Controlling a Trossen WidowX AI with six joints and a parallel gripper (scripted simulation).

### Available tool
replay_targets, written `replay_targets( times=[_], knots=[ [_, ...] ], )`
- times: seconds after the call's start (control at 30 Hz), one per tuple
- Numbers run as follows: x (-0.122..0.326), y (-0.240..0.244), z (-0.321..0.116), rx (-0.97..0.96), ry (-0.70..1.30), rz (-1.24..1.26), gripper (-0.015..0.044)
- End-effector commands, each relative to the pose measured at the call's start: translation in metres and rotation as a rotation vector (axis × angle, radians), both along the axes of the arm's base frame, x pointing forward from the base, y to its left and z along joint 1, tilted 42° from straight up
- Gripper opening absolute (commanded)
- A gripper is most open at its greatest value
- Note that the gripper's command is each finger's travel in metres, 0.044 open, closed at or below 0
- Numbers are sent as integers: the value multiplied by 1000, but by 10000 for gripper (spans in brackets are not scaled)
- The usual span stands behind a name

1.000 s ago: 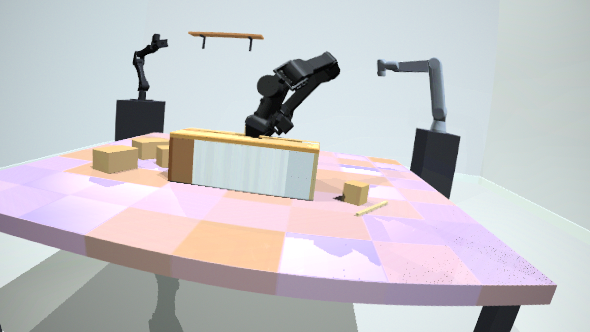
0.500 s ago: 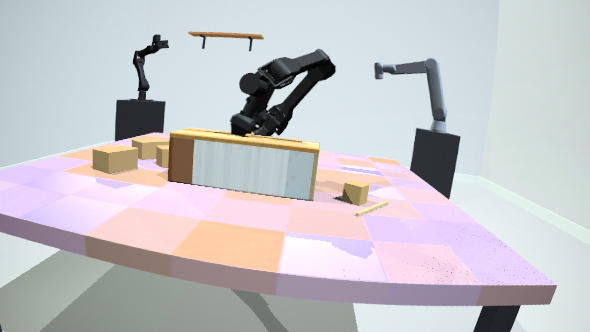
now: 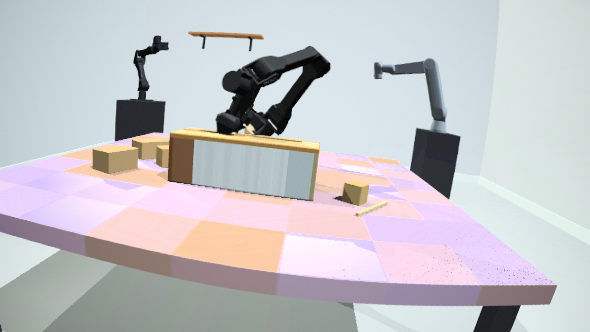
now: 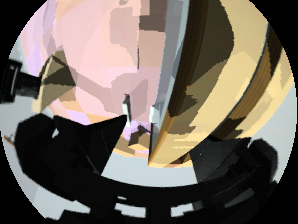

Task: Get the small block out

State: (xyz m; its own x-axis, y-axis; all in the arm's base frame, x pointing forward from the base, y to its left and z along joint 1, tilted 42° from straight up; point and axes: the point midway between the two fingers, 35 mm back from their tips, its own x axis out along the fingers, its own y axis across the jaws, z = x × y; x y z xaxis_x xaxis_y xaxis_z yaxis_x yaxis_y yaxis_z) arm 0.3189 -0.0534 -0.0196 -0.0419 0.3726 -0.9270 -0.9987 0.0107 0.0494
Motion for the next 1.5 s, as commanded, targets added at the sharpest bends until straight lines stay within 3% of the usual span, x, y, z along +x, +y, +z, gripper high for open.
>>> replay_targets(
  times=[0.0, 0.57, 0.83, 1.03, 1.07, 1.2, 1.47],
  knots=[
    [-1, -10, -9, -6, 2, 4, 400],
    [-2, -33, -29, -8, 1, 4, 400],
    [0, -72, 19, -3, 6, 0, 400],
    [1, -72, 18, -4, -5, -12, 400],
    [1, -72, 18, -3, 1, -29, 374],
    [-3, -76, 16, 17, 121, -373, 285],
    [-12, -86, 11, 87, 449, -1178, 285]
  ],
)
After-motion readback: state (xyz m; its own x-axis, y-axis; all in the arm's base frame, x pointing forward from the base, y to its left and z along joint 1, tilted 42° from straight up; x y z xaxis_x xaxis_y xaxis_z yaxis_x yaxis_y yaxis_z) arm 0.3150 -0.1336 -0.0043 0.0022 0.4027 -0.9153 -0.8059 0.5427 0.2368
